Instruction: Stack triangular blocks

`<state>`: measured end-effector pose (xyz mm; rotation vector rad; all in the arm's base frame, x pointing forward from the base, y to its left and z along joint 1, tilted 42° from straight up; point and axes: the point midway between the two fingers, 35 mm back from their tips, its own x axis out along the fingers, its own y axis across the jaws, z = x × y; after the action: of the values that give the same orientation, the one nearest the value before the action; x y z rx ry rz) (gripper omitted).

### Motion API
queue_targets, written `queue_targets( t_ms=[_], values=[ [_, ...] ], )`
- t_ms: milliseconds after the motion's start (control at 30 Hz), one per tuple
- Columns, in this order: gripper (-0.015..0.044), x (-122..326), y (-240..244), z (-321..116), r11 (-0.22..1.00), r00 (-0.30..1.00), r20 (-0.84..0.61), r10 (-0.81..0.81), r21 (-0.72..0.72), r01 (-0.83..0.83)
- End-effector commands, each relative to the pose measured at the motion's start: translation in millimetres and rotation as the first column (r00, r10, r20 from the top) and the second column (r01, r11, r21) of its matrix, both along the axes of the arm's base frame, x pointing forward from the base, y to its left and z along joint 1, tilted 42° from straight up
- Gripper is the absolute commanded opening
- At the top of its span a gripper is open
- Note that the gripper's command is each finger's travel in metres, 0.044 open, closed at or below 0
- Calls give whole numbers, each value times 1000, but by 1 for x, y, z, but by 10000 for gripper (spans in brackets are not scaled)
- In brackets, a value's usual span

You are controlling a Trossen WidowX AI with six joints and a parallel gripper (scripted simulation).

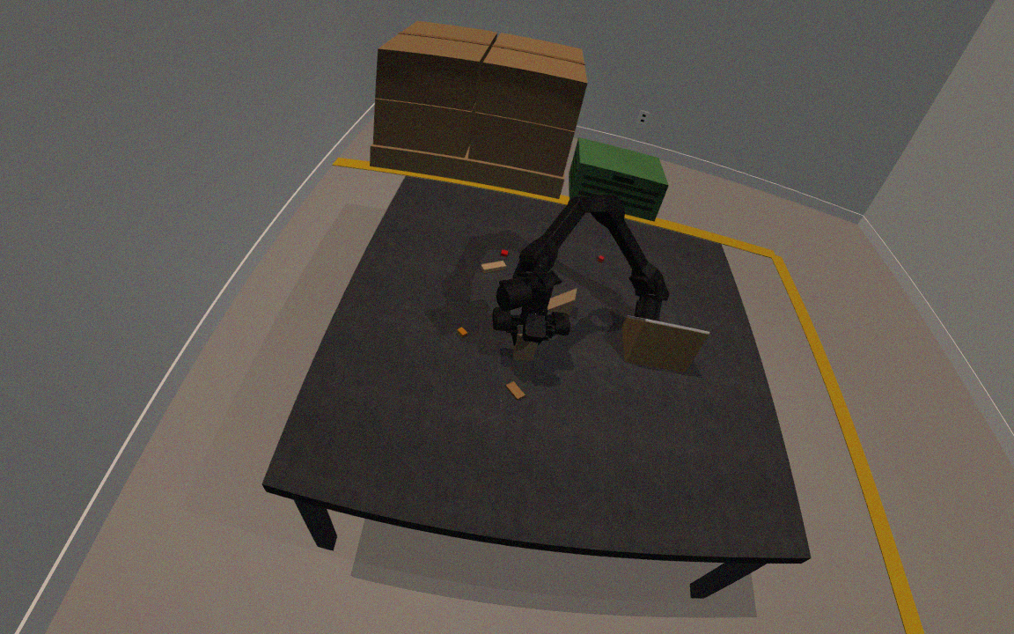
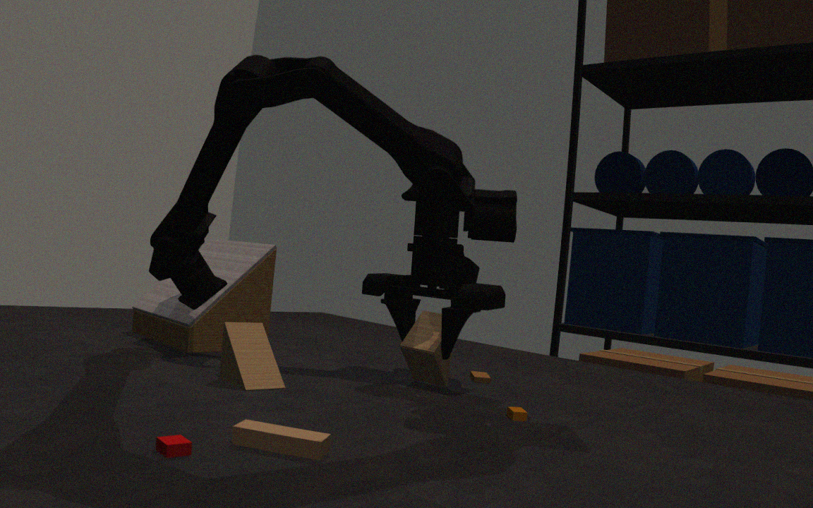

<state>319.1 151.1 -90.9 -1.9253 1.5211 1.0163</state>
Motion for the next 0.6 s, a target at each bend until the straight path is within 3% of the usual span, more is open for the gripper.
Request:
queue_targets(
  t_ms=[0, 500, 567],
  values=[
    [0, -1, 7, -4, 996, 1000, 30, 10, -93, -8],
    [0, -9, 29, -23, 899, 991, 117, 64, -438, -6],
    [53, -9, 26, -18, 923, 994, 99, 49, -385, -7]
  ],
)
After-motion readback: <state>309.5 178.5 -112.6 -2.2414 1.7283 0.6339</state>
